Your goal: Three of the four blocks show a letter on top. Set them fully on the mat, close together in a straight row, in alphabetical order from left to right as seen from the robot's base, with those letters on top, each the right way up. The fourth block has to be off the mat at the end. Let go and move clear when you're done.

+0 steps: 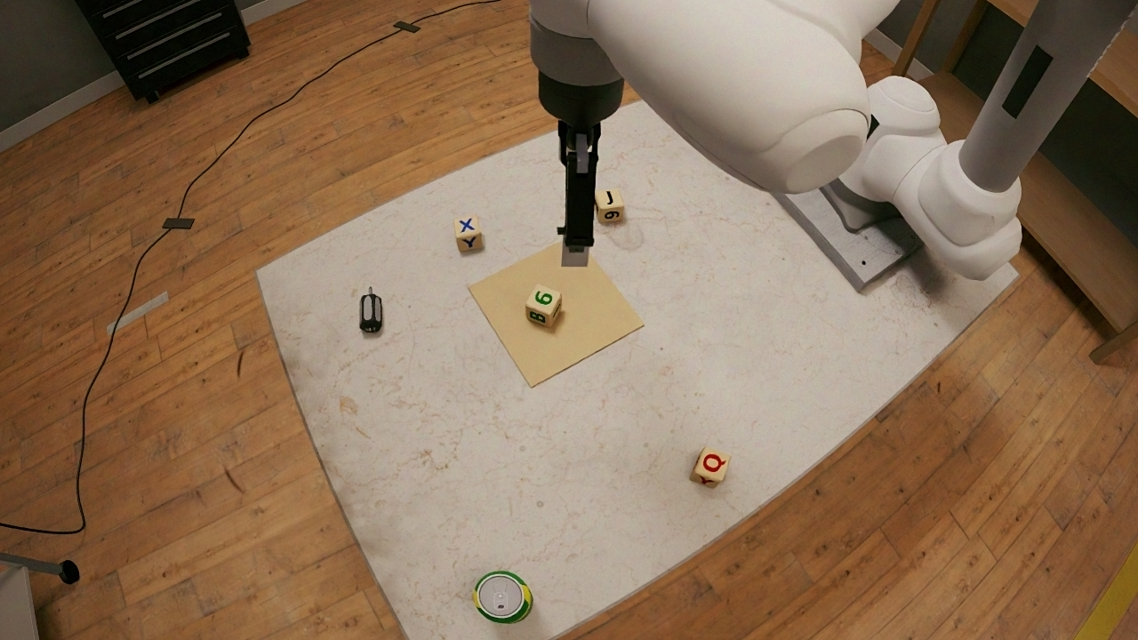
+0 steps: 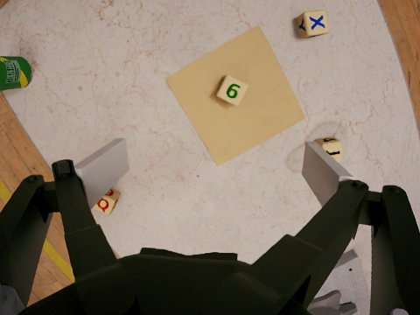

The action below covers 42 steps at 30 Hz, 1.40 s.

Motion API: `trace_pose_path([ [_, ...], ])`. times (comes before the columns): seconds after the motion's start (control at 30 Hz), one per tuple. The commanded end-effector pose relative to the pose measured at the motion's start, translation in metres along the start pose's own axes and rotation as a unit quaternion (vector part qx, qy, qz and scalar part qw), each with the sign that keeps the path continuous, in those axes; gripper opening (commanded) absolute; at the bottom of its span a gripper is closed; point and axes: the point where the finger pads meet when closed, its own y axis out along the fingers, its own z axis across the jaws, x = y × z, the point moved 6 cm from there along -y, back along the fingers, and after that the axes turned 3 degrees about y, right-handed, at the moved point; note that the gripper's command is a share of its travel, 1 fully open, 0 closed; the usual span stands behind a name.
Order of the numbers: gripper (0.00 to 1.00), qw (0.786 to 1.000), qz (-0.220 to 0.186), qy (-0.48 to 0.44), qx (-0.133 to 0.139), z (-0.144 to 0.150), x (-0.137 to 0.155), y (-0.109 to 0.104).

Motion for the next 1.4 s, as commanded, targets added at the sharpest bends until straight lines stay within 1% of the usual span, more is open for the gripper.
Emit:
trace_pose_path([
  [0.0,1.00,1.000,-0.005,-0.018,-0.008,0.008,-0.005,-0.005],
  [0.07,1.00,0.996,-0.002,-0.080,-0.024,0.042,-0.017,-0.026],
  [0.13,1.00,0.996,-0.002,-0.085,-0.025,0.045,-0.018,-0.028],
  [0.2,1.00,0.992,0.001,-0.118,-0.033,0.063,-0.023,-0.039],
  [0.23,1.00,0.992,0.001,-0.118,-0.033,0.063,-0.023,-0.039],
  [0.27,1.00,0.988,0.005,-0.149,-0.041,0.080,-0.028,-0.049],
  [0.33,1.00,0.988,0.005,-0.152,-0.042,0.082,-0.028,-0.050],
  [0.37,1.00,0.989,0.007,-0.143,-0.039,0.088,-0.031,-0.046],
  [0.4,1.00,0.995,0.006,-0.101,-0.027,0.083,-0.033,-0.031],
  [0.43,1.00,0.997,0.006,-0.075,-0.020,0.080,-0.035,-0.021],
  [0.57,1.00,0.997,0.006,-0.076,-0.021,0.080,-0.034,-0.022],
  [0.6,1.00,0.999,0.008,-0.039,-0.011,0.076,-0.036,-0.008],
  [0.63,1.00,1.000,0.008,-0.025,-0.007,0.075,-0.036,-0.003],
  [0.7,1.00,1.000,0.009,-0.019,-0.006,0.074,-0.036,-0.001],
  [0.73,1.00,1.000,0.012,0.019,0.004,0.070,-0.037,0.013],
  [0.83,1.00,0.998,0.016,0.059,0.014,0.065,-0.038,0.028],
  [0.87,1.00,0.998,0.016,0.059,0.014,0.065,-0.038,0.028],
  [0.9,1.00,0.995,0.020,0.093,0.021,0.061,-0.039,0.040],
  [1.0,1.00,0.991,0.026,0.131,0.030,0.056,-0.039,0.054],
  [1.03,1.00,0.991,0.026,0.131,0.030,0.056,-0.039,0.054],
  [1.07,1.00,0.985,0.032,0.165,0.036,0.052,-0.039,0.067],
  [1.13,1.00,0.985,0.032,0.165,0.036,0.052,-0.039,0.067],
  [1.17,1.00,0.979,0.039,0.197,0.042,0.048,-0.038,0.079],
  [1.2,1.00,0.974,0.043,0.217,0.045,0.045,-0.038,0.087],
  [1.3,1.00,0.964,0.052,0.256,0.051,0.040,-0.037,0.102],
  [1.33,1.00,0.964,0.052,0.256,0.051,0.040,-0.037,0.102],
  [1.37,1.00,0.956,0.059,0.283,0.054,0.036,-0.036,0.112],
])
